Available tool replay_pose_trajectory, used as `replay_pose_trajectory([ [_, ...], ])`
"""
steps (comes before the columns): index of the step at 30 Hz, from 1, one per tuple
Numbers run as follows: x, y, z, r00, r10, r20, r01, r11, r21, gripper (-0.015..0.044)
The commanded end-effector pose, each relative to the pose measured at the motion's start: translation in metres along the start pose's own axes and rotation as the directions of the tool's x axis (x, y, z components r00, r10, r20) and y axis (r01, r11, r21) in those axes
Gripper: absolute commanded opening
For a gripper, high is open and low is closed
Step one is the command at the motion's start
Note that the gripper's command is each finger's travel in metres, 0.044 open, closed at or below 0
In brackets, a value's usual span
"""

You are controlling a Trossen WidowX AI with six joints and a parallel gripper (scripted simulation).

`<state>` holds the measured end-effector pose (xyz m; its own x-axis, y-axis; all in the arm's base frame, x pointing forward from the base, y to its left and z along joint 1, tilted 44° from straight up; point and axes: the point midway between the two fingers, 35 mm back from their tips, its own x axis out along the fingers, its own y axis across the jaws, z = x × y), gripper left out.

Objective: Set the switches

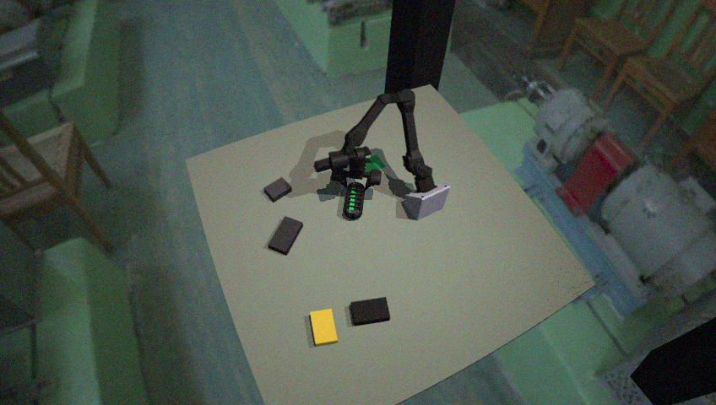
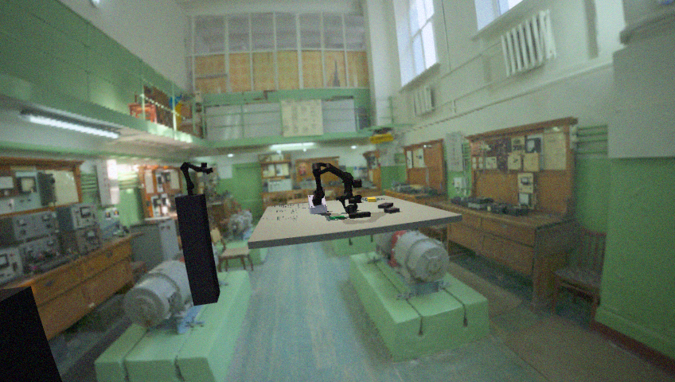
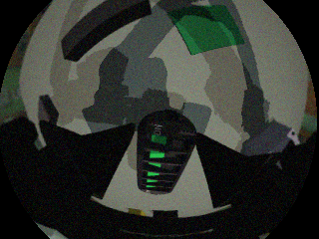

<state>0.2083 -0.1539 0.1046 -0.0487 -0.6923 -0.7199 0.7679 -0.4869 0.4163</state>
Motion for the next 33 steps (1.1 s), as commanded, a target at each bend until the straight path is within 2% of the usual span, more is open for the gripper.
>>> replay_pose_trajectory([
  [1, 0.0014, -0.0015, -0.0008, 1.000, -0.004, -0.002, 0.004, 1.000, -0.008, 0.0334],
  [9, 0.0014, -0.0015, -0.0008, 1.000, -0.004, -0.002, 0.004, 1.000, -0.008, 0.0281],
  [20, 0.0014, 0.0011, 0.0058, 1.000, -0.004, -0.001, 0.004, 1.000, -0.007, 0.0000],
  [33, -0.0015, -0.0010, 0.0002, 1.000, -0.006, -0.010, 0.006, 1.000, -0.011, 0.0341],
])
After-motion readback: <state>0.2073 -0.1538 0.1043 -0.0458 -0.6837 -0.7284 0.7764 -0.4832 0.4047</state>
